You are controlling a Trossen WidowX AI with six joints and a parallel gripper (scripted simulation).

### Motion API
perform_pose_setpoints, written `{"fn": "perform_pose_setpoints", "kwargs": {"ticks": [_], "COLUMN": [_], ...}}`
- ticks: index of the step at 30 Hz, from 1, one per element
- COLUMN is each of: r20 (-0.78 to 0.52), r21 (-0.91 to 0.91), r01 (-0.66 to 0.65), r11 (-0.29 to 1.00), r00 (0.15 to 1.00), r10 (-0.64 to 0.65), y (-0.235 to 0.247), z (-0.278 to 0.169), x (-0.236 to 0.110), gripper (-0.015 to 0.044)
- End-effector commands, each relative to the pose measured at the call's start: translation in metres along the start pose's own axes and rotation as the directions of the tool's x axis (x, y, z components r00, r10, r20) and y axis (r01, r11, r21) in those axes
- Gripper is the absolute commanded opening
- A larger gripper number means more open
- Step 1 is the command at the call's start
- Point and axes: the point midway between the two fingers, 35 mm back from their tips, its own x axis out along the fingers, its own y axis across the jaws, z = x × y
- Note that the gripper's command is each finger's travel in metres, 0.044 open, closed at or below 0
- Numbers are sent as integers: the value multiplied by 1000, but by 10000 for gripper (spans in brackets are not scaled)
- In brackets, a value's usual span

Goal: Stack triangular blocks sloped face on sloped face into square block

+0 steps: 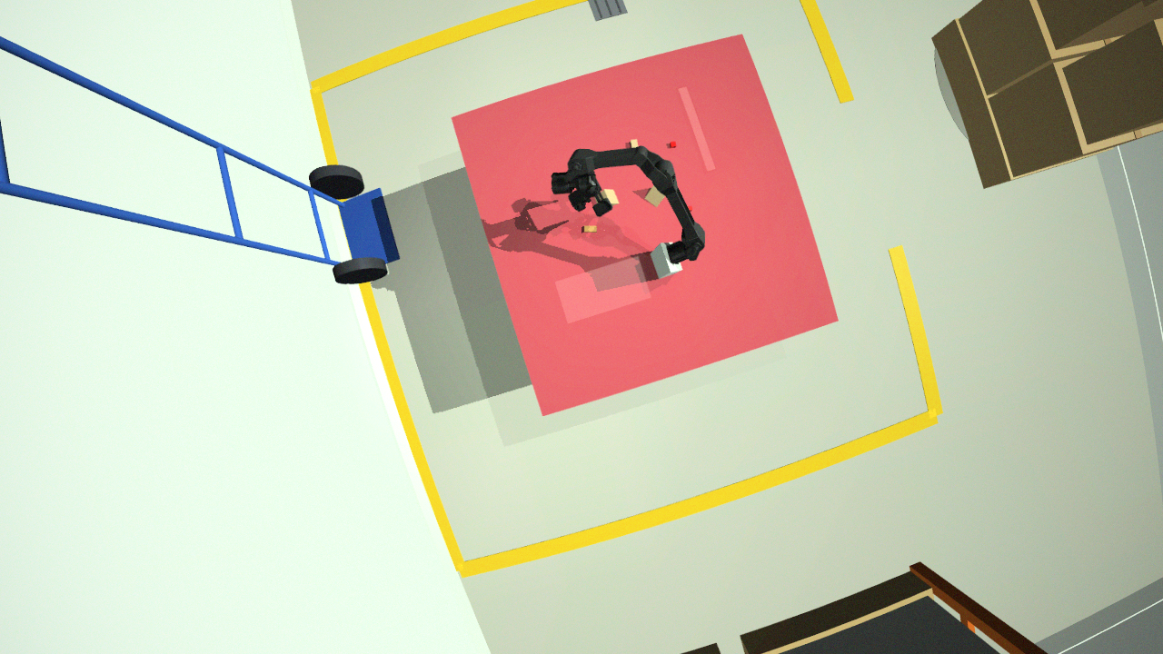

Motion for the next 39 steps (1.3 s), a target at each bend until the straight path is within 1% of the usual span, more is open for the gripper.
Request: {"fn": "perform_pose_setpoints", "kwargs": {"ticks": [1,8,10,30,36,39], "r20": [0,-15,-19,-20,-17,-17], "r21": [25,70,78,79,88,88], "r01": [-12,-46,-52,-53,-53,-53], "r11": [1000,996,996,995,995,995], "r00": [1000,999,998,998,998,998], "r10": [12,47,54,55,55,55], "y": [-4,0,2,3,2,2], "z": [1,0,-1,-1,0,0], "x": [21,87,98,99,98,98], "gripper": [440,440,440,440,282,262]}}
